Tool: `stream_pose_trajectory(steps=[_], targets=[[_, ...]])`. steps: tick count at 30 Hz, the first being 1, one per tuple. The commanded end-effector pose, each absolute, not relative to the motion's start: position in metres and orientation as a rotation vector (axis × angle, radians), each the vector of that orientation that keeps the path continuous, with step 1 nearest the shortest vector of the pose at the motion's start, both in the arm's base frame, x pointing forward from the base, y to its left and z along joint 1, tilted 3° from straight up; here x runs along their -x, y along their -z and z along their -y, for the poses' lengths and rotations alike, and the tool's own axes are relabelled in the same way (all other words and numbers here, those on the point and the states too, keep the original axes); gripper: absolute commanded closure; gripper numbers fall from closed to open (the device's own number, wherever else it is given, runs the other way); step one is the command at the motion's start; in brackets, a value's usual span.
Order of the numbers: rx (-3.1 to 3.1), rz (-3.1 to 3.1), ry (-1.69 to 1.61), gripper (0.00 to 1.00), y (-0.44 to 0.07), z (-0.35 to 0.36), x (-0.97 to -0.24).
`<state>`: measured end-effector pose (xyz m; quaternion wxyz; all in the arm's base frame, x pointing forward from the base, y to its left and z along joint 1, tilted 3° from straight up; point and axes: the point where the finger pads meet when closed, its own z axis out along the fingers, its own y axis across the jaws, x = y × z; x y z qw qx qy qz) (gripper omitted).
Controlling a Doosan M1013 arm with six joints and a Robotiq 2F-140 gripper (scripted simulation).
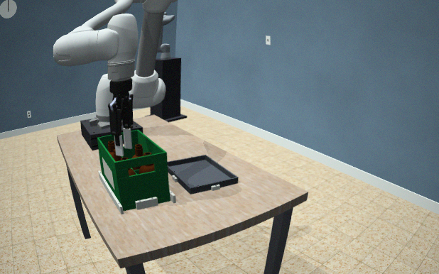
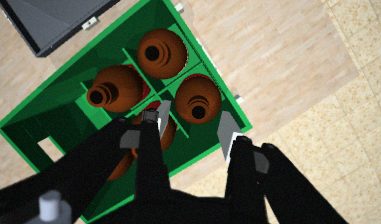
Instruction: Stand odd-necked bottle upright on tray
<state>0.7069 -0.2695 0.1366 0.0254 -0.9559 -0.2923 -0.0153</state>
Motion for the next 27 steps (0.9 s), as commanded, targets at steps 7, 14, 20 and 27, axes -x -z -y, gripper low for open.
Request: stream_pose_trajectory(steps=[7,14,20,27], targets=[[2.957,0.912,0.049,0.62,-0.167,0.274,-0.708],[2.957,0.912,0.049,0.62,-0.178,0.274,-0.707],[2.957,0.912,0.049,0.62,-0.179,0.274,-0.707],[2.957,0.912,0.049,0.62,-0.179,0.274,-0.707]])
